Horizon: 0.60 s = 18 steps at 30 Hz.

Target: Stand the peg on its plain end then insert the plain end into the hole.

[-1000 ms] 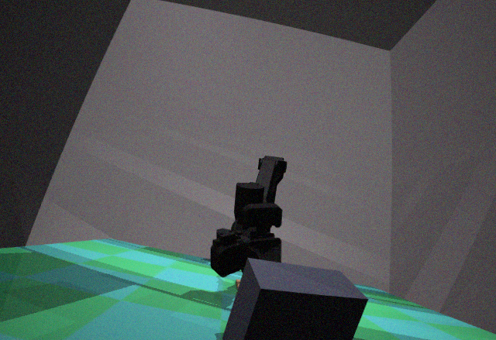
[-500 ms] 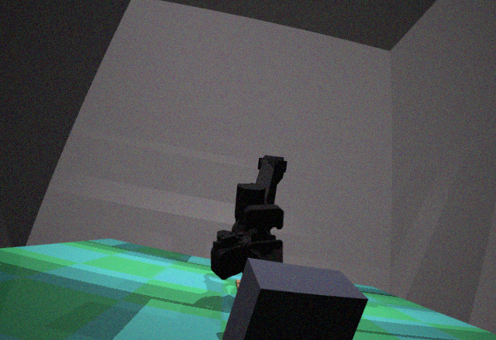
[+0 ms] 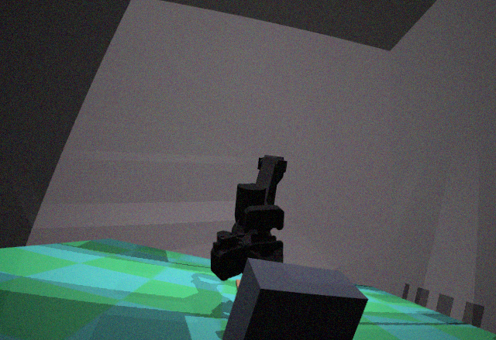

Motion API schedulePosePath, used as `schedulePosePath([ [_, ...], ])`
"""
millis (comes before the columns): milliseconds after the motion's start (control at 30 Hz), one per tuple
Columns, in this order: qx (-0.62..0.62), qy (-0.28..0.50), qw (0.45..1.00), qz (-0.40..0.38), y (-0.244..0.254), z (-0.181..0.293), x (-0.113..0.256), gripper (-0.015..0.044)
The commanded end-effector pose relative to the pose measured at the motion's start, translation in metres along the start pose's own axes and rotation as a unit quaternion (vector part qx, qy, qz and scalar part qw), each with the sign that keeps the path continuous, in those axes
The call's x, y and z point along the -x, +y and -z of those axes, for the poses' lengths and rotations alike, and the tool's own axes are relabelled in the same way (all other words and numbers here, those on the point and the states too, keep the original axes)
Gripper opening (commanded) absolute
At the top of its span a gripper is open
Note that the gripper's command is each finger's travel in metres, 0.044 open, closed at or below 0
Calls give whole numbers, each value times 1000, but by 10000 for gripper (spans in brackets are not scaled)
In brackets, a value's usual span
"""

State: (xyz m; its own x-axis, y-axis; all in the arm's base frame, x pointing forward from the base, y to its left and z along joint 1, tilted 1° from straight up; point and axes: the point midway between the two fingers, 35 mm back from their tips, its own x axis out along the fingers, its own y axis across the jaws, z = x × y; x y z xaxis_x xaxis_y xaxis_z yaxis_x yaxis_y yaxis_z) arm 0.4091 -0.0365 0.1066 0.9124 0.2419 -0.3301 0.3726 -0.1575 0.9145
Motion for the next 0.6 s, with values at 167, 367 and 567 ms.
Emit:
schedulePosePath([
  [167,0,0,1000,0,0,0,0,157],
  [367,0,0,1000,0,0,0,0,315],
  [567,0,0,1000,0,1,0,4,440],
])
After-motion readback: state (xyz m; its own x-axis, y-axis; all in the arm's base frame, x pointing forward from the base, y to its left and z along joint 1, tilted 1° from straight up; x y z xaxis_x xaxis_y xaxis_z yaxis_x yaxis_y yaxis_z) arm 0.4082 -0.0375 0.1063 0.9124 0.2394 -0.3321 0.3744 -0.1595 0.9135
